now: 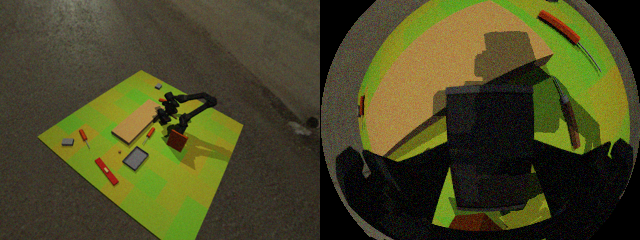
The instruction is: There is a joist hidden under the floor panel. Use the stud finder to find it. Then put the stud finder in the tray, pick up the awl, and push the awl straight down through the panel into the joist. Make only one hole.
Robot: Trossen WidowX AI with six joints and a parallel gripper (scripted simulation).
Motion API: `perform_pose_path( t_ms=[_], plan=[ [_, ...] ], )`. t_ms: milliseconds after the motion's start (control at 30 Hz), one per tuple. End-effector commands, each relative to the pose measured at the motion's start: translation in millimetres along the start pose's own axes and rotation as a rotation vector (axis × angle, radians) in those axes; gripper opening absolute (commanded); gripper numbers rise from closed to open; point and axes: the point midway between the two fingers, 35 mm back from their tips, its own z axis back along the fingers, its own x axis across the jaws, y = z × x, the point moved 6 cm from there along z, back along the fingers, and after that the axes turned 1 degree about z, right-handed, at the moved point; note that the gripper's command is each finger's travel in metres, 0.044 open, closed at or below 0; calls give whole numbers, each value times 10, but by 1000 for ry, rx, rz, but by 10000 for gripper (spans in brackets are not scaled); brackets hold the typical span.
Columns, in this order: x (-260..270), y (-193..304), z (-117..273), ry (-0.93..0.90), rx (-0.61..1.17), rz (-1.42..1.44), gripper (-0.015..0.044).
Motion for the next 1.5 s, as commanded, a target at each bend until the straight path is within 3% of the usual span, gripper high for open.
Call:
perform_pose_path(
  t_ms=[0,1467],
  plan=[
    [-19,-13,18,-25,-15,-7,0],
    [-182,0,-18,-216,-7,-47,0]
  ],
)
